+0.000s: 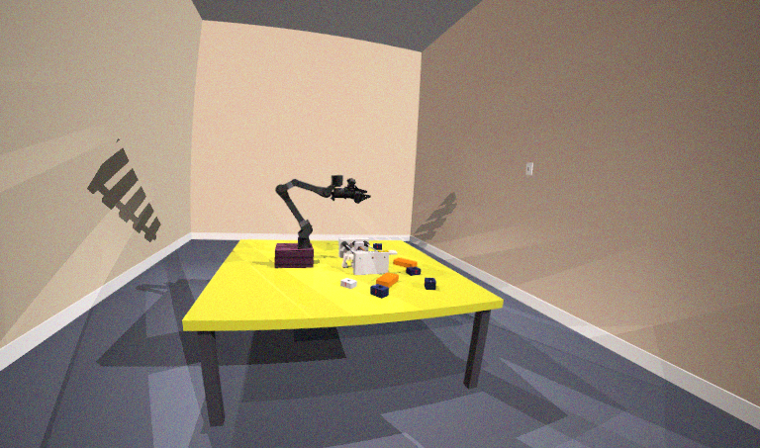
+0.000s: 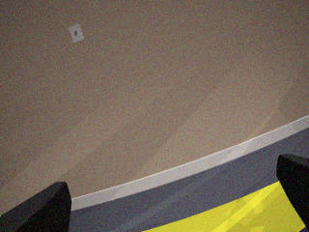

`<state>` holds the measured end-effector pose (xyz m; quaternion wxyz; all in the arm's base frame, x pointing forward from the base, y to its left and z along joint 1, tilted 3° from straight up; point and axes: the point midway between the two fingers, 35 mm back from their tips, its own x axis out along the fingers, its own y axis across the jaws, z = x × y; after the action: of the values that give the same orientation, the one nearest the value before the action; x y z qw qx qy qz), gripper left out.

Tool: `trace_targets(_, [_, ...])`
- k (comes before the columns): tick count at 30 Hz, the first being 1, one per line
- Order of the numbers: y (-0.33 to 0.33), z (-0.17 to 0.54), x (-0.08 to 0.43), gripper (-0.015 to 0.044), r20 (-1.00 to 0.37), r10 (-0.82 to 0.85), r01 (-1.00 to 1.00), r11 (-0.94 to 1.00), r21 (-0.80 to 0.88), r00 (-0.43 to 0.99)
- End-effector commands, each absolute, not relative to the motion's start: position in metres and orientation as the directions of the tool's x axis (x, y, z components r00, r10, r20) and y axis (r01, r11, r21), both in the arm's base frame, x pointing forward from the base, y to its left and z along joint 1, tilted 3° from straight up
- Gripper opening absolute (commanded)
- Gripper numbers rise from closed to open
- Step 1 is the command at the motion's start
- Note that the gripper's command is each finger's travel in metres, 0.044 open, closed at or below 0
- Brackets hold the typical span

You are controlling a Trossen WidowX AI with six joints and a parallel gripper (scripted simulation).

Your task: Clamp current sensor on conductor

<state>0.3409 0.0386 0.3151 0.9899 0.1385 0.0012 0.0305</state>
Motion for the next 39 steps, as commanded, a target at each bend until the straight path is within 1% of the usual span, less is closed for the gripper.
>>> trace_targets(1, [0.000, 0.323, 0.316, 0.0440, 0.050, 0.000, 0.000, 1.000, 0.000, 0.999])
trace_targets(11, [-0.001, 0.321, 0.317, 0.0440, 0.040, -0.003, 0.003, 1.000, 0.001, 0.999])
trace_targets(13, [-0.010, 0.310, 0.331, 0.0440, -0.043, -0.027, 0.027, 1.000, 0.008, 0.999])
trace_targets(15, [-0.024, 0.291, 0.348, 0.0440, -0.166, -0.062, 0.066, 0.998, 0.021, 0.984])
trace_targets(19, [-0.053, 0.250, 0.375, 0.0440, -0.404, -0.116, 0.143, 0.989, 0.037, 0.908])
trace_targets(23, [-0.076, 0.208, 0.391, 0.0440, -0.614, -0.133, 0.192, 0.981, 0.032, 0.778])
trace_targets(28, [-0.103, 0.154, 0.397, 0.0440, -0.824, -0.116, 0.246, 0.969, 0.029, 0.555])
trace_targets(30, [-0.113, 0.134, 0.395, 0.0440, -0.887, -0.097, 0.267, 0.963, 0.031, 0.452])
trace_targets(32, [-0.119, 0.121, 0.393, 0.0440, -0.920, -0.081, 0.281, 0.959, 0.033, 0.383])
trace_targets(39, [-0.120, 0.119, 0.393, 0.0440, -0.924, -0.078, 0.283, 0.959, 0.033, 0.374])
